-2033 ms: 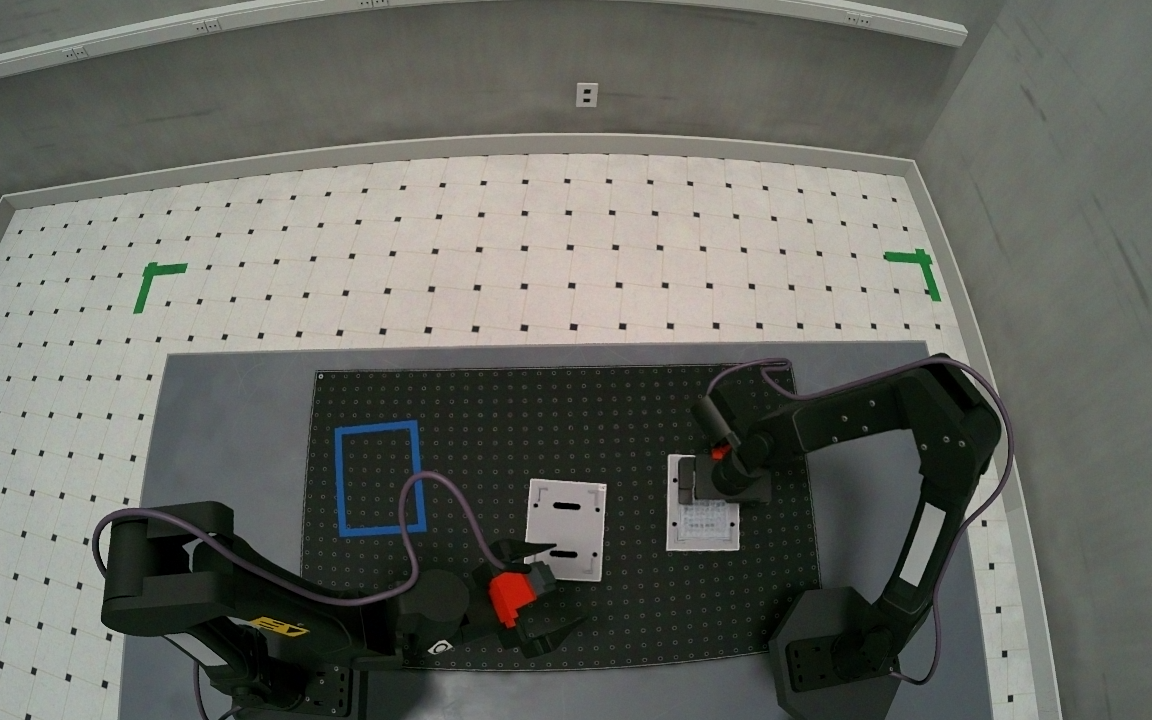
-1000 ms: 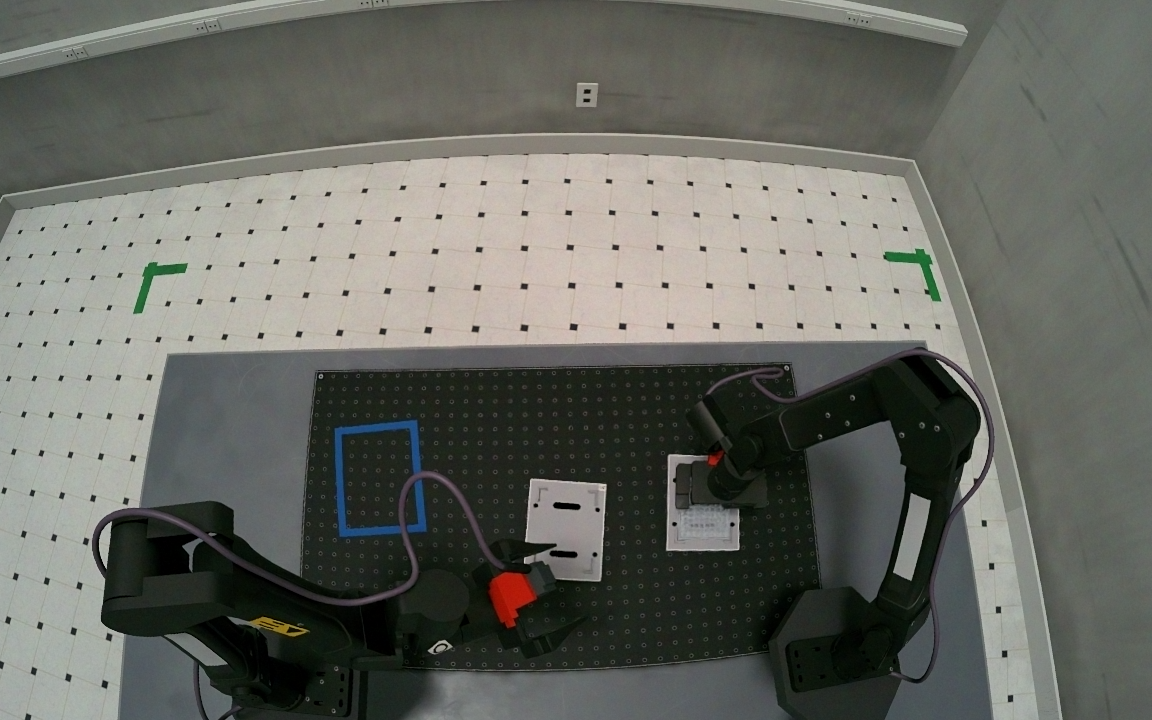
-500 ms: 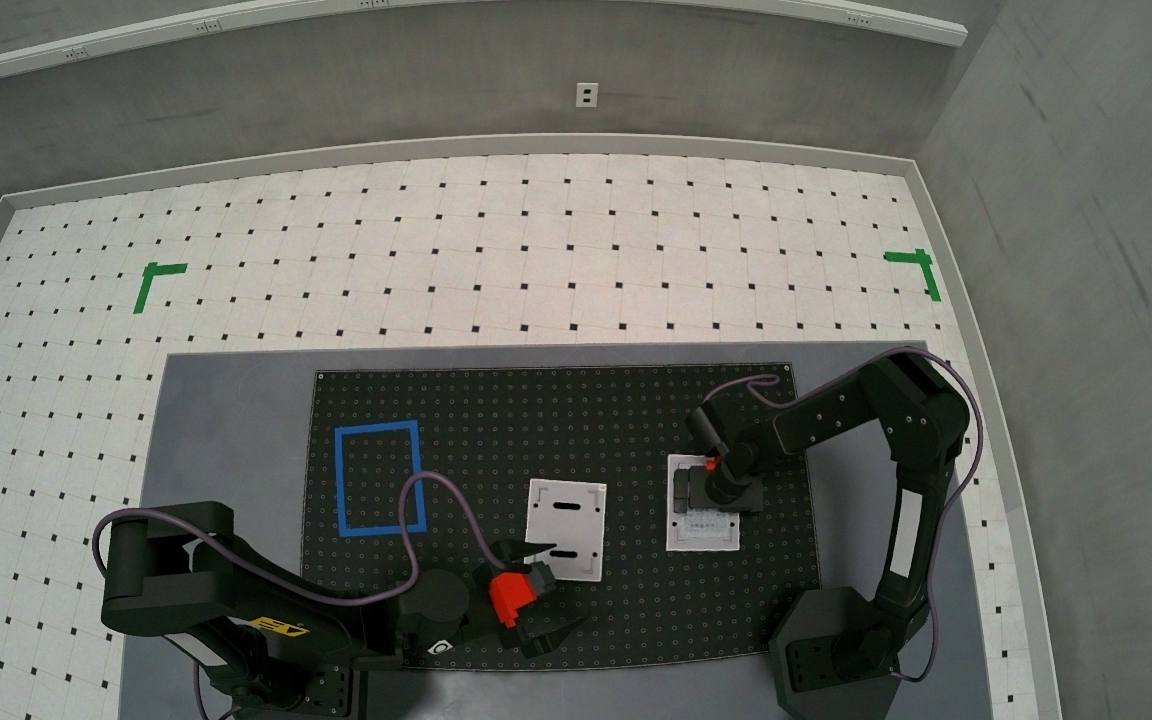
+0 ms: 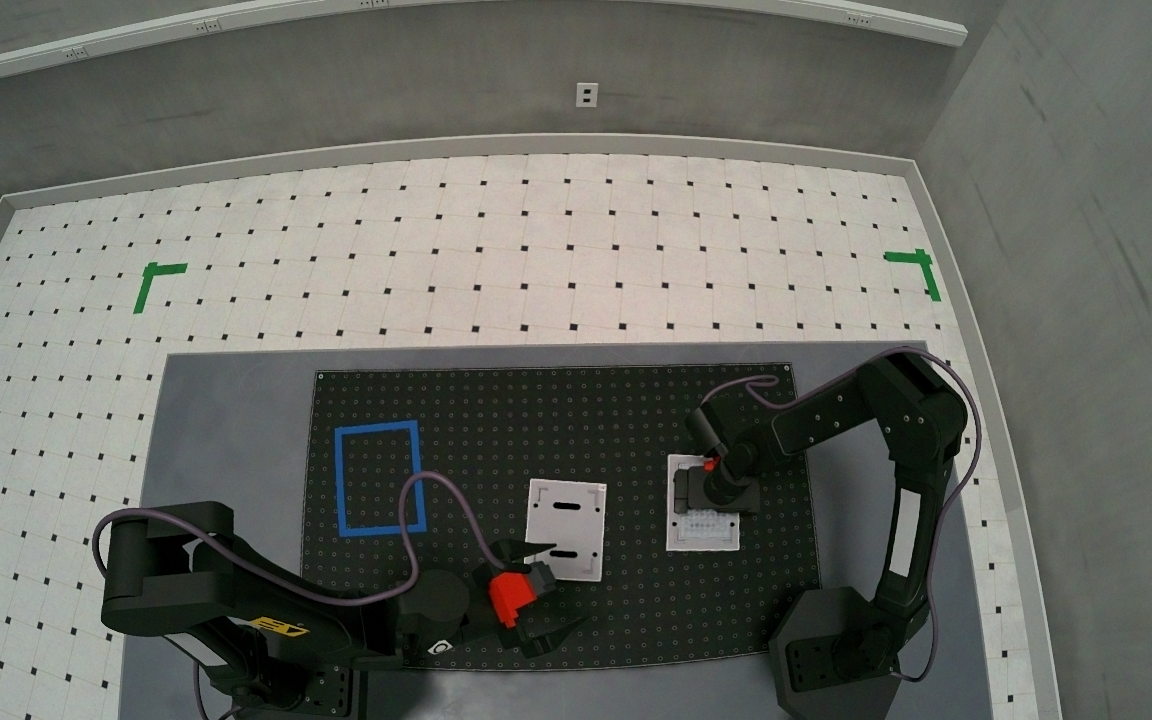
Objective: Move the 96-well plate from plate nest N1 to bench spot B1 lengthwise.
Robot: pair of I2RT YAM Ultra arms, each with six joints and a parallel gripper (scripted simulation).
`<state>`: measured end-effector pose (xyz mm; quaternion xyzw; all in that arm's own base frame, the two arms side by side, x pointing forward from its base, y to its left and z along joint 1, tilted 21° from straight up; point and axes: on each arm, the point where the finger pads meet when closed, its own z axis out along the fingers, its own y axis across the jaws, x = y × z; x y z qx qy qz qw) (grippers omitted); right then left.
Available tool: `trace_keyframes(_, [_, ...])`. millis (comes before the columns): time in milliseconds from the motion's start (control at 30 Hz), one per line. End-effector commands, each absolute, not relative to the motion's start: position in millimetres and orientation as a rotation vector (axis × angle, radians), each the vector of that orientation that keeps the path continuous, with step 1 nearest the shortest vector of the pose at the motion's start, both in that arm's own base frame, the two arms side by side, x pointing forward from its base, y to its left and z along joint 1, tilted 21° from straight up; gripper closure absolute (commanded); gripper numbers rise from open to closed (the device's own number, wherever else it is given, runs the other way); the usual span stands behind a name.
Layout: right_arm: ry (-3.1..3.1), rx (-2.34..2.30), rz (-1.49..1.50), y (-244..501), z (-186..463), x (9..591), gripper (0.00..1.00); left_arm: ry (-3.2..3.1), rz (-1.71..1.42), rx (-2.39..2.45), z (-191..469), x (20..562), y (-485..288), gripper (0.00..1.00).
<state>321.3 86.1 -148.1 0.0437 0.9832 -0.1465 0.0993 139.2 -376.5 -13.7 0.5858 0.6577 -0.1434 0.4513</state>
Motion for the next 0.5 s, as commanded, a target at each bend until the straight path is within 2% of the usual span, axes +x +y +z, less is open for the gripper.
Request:
trace_keyframes(0, [2.896, 0.124, -0.428, 88.5, -146.2, 325.0, 0.09, 1.610, -0.365, 1.448, -7.8, 135.8, -378.6, 0.00])
trace_keyframes(367, [2.894, 0.123, -0.427, 87.7, -146.4, 324.0, 0.21, 1.610, -0.365, 1.448, -7.8, 135.8, -378.6, 0.00])
trace_keyframes(400, [2.894, 0.123, -0.427, 87.7, -146.4, 324.0, 0.33, 1.610, -0.365, 1.448, -7.8, 135.8, -378.6, 0.00])
trace_keyframes(433, [2.894, 0.123, -0.427, 87.7, -146.4, 324.0, 0.21, 1.610, -0.365, 1.448, -7.8, 135.8, -378.6, 0.00])
trace_keyframes(467, [2.902, 0.117, -0.435, 88.8, -143.0, 320.2, 0.21, 1.610, -0.365, 1.448, -7.8, 135.8, -378.6, 0.00])
